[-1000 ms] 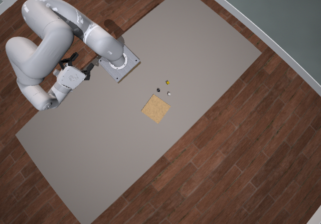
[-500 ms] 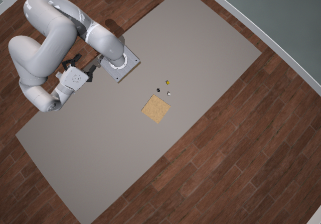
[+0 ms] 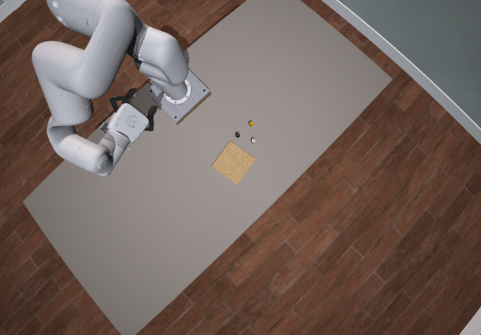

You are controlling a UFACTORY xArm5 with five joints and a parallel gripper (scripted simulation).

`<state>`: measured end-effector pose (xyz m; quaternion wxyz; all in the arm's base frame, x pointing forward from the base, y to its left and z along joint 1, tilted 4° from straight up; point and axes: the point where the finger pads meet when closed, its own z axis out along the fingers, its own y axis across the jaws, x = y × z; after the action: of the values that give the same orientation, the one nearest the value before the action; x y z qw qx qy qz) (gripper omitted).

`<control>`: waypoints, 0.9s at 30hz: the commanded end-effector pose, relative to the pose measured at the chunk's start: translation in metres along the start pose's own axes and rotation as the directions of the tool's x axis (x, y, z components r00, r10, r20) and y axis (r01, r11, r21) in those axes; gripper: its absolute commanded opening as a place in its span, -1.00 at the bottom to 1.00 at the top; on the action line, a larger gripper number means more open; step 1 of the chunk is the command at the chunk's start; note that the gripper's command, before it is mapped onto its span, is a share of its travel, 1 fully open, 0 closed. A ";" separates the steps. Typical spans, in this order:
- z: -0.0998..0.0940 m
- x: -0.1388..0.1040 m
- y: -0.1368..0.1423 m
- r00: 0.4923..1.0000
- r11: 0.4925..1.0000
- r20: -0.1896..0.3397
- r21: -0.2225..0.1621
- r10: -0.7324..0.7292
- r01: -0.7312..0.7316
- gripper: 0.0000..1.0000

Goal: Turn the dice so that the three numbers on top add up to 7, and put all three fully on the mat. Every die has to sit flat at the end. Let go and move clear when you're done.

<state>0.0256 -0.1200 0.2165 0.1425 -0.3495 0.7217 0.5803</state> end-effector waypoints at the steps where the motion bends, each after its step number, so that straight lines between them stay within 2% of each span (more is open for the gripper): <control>1: 0.002 -0.002 -0.020 0.985 0.996 -0.151 0.002 -0.086 0.087 1.00; 7: 0.004 -0.003 -0.041 0.936 0.980 -0.293 -0.010 -0.193 0.199 1.00; 9: 0.004 -0.003 -0.041 0.936 0.980 -0.293 -0.010 -0.193 0.199 1.00; 10: 0.004 -0.003 -0.045 0.925 0.976 -0.316 -0.015 -0.212 0.218 1.00; 11: 0.004 -0.004 -0.054 0.891 0.963 -0.374 -0.029 -0.259 0.267 1.00; 14: 0.004 -0.006 -0.061 0.862 0.952 -0.413 -0.043 -0.293 0.303 1.00; 18: 0.005 -0.009 -0.077 0.781 0.919 -0.501 -0.085 -0.374 0.386 1.00; 19: 0.005 -0.009 -0.077 0.779 0.918 -0.502 -0.086 -0.376 0.387 1.00; 20: 0.005 -0.011 -0.084 0.739 0.901 -0.535 -0.107 -0.409 0.420 1.00; 24: 0.006 -0.016 -0.097 0.650 0.861 -0.594 -0.158 -0.474 0.484 1.00; 26: 0.006 -0.016 -0.097 0.650 0.861 -0.594 -0.158 -0.474 0.484 1.00; 27: 0.006 -0.021 -0.107 0.574 0.825 -0.632 -0.201 -0.521 0.528 1.00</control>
<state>0.0940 -0.1179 0.1571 0.0592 -0.6763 0.6244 0.3864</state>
